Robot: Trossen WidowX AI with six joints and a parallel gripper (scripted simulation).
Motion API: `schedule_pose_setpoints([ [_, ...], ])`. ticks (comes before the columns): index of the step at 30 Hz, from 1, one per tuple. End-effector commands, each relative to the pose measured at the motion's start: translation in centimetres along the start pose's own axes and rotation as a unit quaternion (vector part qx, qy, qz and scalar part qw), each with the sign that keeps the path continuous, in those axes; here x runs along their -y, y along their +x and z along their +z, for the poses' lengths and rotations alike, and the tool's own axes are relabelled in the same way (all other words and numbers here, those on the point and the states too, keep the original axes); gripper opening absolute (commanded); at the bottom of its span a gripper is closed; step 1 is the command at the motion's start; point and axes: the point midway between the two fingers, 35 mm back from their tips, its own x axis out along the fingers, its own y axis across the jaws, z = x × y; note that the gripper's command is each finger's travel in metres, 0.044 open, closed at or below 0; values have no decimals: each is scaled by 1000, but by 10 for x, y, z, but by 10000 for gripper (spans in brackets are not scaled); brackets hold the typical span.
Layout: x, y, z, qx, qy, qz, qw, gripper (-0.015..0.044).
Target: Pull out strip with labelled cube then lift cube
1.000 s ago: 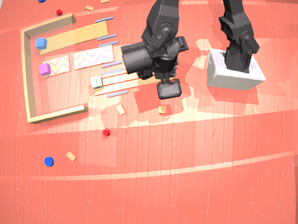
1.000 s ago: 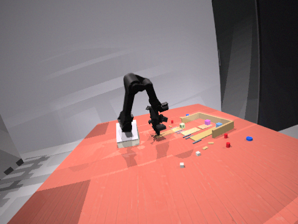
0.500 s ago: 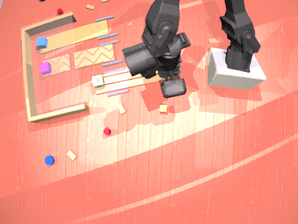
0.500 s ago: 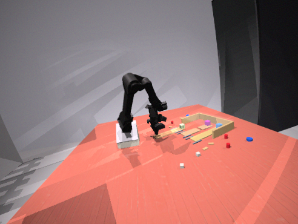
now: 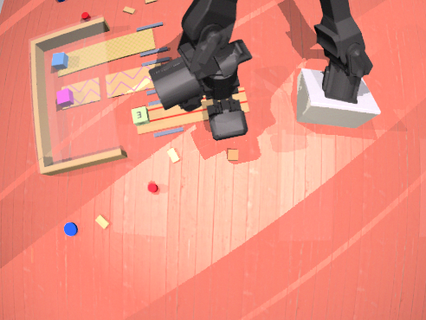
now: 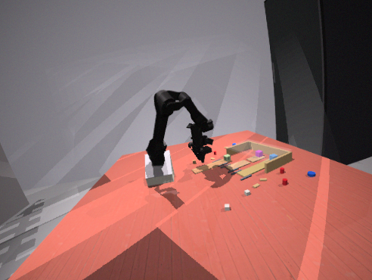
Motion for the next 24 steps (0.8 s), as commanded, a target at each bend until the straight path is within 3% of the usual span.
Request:
schedule_pose_setpoints([
  [1, 1, -2, 15, 0, -2, -1, 1000, 289],
  [7, 1, -5, 38, 0, -1, -1, 1000, 440],
  [24, 5, -14, 102, 2, 0, -1, 1000, 440],
])
